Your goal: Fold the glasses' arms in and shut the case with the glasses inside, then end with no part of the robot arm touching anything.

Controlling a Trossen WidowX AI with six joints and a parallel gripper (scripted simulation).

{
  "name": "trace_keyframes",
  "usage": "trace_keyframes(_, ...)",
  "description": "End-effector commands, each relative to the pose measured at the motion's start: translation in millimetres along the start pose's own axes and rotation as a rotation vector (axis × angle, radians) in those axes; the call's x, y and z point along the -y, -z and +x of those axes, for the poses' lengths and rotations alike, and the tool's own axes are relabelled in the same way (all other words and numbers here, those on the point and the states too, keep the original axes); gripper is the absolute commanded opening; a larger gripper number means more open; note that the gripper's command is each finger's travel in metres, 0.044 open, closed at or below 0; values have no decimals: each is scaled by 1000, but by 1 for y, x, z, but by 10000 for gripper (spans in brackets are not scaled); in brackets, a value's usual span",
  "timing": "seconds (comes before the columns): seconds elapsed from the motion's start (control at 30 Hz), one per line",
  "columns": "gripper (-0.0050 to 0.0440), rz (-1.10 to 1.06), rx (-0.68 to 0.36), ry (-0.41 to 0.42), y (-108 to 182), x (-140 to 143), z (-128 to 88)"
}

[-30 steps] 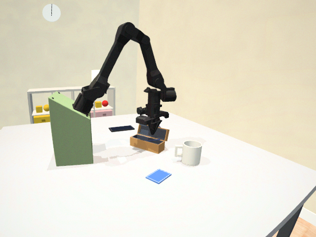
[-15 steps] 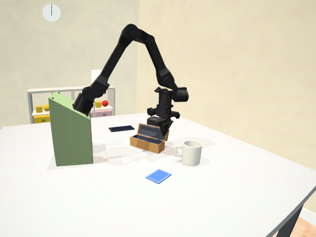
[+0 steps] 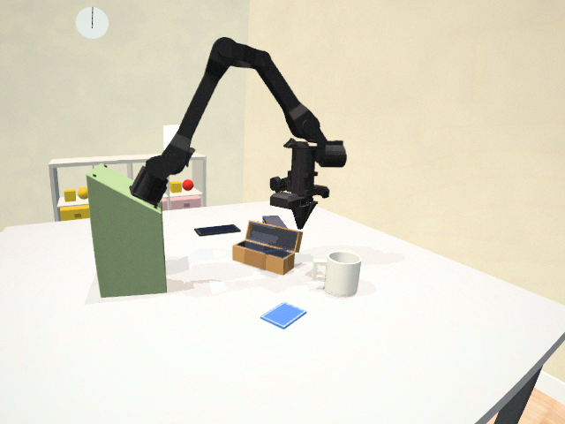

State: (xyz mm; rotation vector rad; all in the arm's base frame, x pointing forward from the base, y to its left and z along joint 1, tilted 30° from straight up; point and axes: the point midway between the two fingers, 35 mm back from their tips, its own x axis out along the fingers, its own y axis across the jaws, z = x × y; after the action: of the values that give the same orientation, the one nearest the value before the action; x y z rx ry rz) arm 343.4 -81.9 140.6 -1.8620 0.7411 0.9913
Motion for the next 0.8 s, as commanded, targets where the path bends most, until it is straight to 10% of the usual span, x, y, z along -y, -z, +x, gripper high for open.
trace_keyframes(0.0,0,-3,8,-4,-1,-1,-4)
trace_keyframes(0.77,0,22,6,-6,-2,-1,-2)
